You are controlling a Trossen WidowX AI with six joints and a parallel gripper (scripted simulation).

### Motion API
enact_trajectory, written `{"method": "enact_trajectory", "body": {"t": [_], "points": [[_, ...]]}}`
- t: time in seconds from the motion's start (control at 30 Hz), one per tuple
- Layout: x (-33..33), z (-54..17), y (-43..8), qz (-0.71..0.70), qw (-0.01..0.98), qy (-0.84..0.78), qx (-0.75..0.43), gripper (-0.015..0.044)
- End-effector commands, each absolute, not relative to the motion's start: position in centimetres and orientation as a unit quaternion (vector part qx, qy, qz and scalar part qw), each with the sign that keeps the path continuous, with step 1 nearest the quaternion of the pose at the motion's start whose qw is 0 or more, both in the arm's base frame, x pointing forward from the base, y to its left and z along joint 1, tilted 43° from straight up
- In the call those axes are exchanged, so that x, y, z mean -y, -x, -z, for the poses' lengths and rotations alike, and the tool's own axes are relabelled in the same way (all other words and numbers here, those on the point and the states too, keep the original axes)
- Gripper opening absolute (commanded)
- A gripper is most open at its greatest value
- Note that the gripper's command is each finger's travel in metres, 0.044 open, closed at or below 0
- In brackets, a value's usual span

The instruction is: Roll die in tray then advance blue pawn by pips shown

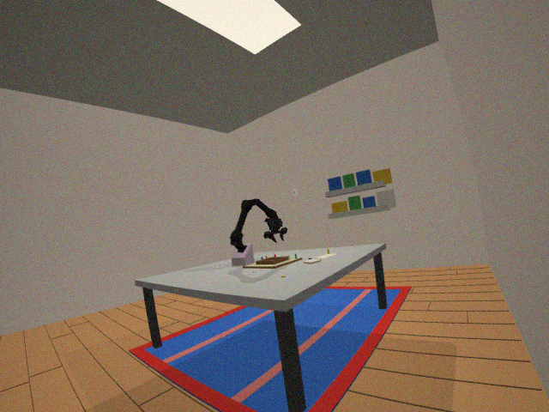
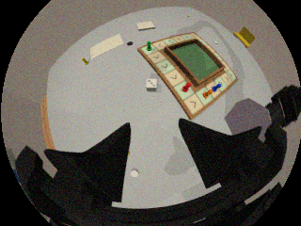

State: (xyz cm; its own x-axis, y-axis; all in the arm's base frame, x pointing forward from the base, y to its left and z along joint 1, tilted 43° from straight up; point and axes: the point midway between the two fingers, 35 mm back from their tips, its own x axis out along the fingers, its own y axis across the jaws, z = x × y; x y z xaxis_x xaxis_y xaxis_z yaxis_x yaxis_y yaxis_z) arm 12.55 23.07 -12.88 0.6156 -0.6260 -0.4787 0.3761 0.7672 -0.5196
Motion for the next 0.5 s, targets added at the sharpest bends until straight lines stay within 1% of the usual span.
{"method": "enact_trajectory", "body": {"t": [0.0, 0.1, 0.37, 0.47], "points": [[-21.0, 13.2, -16.3, 0.349, 0.831, 0.16, -0.403, 0.0275], [-19.8, 13.3, -18.4, 0.379, 0.803, 0.135, -0.44, 0.0275], [-16.6, 13.4, -24.5, 0.397, 0.751, 0.073, -0.523, 0.0275], [-16.2, 13.4, -25.1, 0.397, 0.747, 0.066, -0.529, 0.0275]]}}
